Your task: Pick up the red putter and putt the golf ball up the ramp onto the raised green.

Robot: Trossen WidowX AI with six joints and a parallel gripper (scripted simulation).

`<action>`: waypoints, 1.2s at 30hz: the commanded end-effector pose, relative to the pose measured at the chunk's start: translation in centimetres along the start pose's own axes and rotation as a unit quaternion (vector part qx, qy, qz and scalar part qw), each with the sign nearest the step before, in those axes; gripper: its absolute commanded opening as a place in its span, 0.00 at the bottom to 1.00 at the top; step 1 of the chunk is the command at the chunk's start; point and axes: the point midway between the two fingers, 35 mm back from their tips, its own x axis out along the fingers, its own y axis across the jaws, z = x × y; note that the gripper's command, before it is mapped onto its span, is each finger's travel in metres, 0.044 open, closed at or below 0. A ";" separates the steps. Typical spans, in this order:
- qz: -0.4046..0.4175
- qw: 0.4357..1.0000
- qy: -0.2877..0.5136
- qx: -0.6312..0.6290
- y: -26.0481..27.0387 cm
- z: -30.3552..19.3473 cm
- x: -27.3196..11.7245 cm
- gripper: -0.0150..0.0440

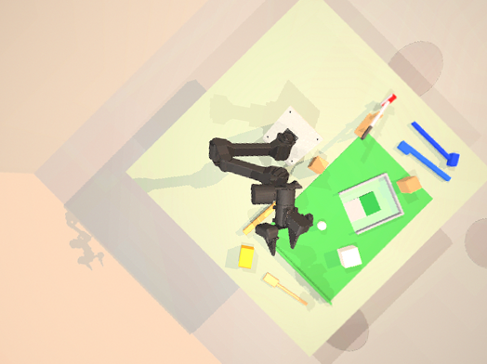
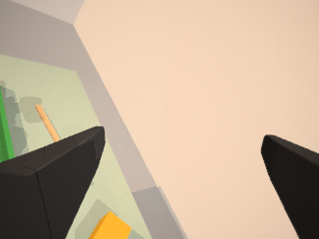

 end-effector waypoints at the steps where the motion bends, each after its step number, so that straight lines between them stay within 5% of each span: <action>1: 0.002 1.000 -0.003 -0.001 0.1 0.2 0.0 0.98; 10: 0.130 0.980 -0.135 -0.066 9.0 10.8 -0.6 1.00; 20: 0.312 0.900 -0.251 -0.170 22.7 19.5 -7.5 1.00; 28: 0.464 0.802 -0.268 -0.264 34.3 20.6 -15.4 1.00; 36: 0.594 0.679 -0.217 -0.373 44.0 16.3 -24.6 1.00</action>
